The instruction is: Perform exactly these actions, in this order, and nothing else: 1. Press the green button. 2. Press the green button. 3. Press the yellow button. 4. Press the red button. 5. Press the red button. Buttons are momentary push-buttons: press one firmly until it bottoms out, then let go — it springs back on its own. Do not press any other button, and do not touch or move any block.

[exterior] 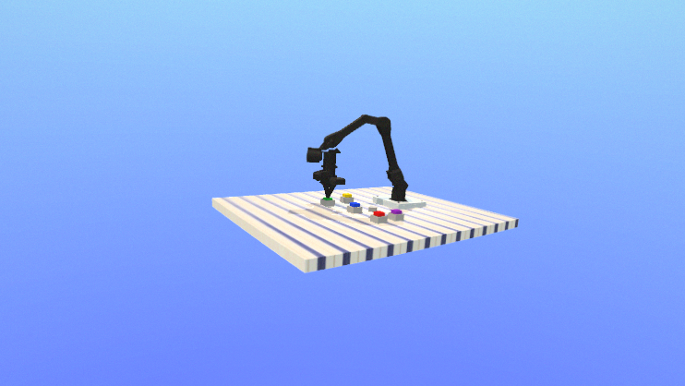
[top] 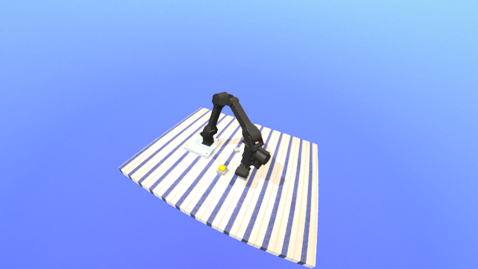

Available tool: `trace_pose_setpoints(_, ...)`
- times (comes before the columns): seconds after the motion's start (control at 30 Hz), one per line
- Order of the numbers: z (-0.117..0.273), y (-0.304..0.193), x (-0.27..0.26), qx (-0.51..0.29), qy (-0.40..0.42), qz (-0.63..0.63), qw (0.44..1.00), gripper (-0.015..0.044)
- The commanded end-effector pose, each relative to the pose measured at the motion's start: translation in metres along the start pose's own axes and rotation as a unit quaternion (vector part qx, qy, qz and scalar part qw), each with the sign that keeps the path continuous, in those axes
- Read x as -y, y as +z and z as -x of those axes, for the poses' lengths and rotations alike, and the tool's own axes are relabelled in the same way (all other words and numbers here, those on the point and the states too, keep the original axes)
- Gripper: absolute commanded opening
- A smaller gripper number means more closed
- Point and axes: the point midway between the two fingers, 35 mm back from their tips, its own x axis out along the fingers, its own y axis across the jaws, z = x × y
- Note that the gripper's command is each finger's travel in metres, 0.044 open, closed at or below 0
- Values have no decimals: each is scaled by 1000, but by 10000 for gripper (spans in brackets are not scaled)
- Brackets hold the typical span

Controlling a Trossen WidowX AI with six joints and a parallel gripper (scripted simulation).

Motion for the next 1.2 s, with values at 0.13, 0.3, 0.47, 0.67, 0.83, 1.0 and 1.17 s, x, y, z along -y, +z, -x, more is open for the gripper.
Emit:
trace_pose_setpoints(0.13, -1, -1, 0, -2, -2, 1, 1000, 20)
trace_pose_setpoints(0.3, -1, -1, 0, -2, -2, 1, 1000, 20)
trace_pose_setpoints(0.47, 10, 0, 0, -1, -1, 0, 1000, 20)
trace_pose_setpoints(0.67, 31, 0, 0, -2, -2, 1, 1000, 20)
trace_pose_setpoints(0.83, 62, 1, 1, -1, -2, 1, 1000, 20)
trace_pose_setpoints(1.0, 93, 0, 0, -2, -2, 1, 1000, 20)
trace_pose_setpoints(1.17, 94, -10, 5, -2, -2, 1, 1000, 20)
